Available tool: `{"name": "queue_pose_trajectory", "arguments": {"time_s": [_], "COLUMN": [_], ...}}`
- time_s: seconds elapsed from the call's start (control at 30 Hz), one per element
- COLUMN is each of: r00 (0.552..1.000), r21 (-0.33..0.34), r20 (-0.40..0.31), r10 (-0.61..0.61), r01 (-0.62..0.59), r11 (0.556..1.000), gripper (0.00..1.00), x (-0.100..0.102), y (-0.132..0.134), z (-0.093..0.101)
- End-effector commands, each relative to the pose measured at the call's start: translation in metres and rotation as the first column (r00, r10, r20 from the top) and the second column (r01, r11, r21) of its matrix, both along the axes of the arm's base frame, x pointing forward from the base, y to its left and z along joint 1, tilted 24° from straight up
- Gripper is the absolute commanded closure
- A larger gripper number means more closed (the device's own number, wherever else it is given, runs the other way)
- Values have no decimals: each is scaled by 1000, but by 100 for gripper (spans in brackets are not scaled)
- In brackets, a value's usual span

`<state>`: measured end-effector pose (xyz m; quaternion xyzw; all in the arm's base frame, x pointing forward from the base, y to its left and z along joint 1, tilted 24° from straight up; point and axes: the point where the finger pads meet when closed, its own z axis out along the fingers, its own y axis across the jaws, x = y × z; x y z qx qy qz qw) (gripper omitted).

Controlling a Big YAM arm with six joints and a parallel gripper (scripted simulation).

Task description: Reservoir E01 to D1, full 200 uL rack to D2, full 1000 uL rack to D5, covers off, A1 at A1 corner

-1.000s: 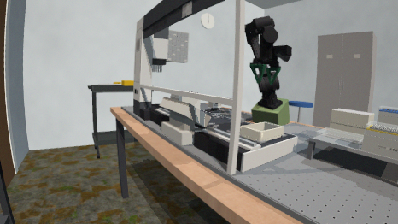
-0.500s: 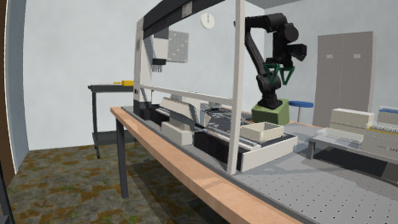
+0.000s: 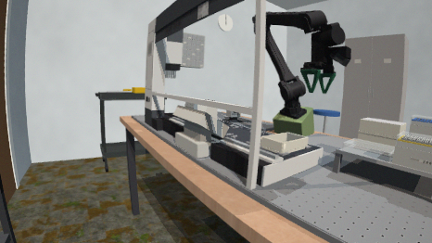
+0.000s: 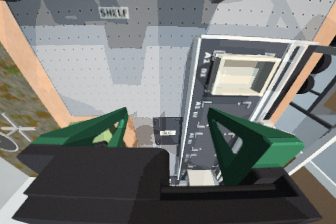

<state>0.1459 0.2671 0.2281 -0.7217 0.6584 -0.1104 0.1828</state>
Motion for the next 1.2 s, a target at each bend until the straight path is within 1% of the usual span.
{"name": "queue_pose_trajectory", "arguments": {"time_s": [0.0, 0.17, 0.23, 0.27, 0.4, 0.47, 0.5, 0.53, 0.57, 0.6, 0.67, 0.73, 0.8, 0.97, 1.0, 1.03, 1.07, 1.1, 1.13, 1.17], "r00": [1000, 1000, 1000, 1000, 1000, 1000, 999, 999, 999, 1000, 1000, 1000, 1000, 1000, 1000, 1000, 1000, 1000, 1000, 1000], "r21": [71, 69, 69, 59, 69, 69, 32, 18, 31, 71, 57, 60, 60, 60, 59, 9, -3, -4, 33, 44], "r20": [11, 8, 8, 5, 6, 5, -2, -5, -2, 9, 6, 8, 8, 12, 13, -4, -8, -9, 5, 10], "r10": [-22, -21, -21, -27, -21, -20, -37, -47, -47, -28, -26, -26, -26, -26, -26, -26, -9, 0, 0, 0], "r01": [21, 21, 21, 27, 20, 20, 37, 47, 47, 27, 26, 25, 25, 25, 25, 26, 9, 0, -1, 0], "r11": [997, 997, 997, 998, 997, 997, 999, 999, 998, 997, 998, 998, 998, 998, 998, 1000, 1000, 1000, 999, 999], "gripper": [0, 0, 0, 0, 0, 0, 0, 0, 0, 0, 0, 0, 0, 0, 0, 0, 0, 0, 0, 0], "x": [0, -4, -4, -3, -8, -8, -4, -3, -4, 4, 15, 24, 24, 47, 47, 43, 36, 33, 36, 37], "y": [32, 57, 57, 59, 82, 83, 72, 61, 59, 74, 80, 81, 81, 82, 81, 69, 70, 71, 79, 88], "z": [23, 24, 24, 23, 25, 25, 11, 6, 11, 34, 31, 36, 36, 46, 46, 23, 20, 22, 39, 45]}}
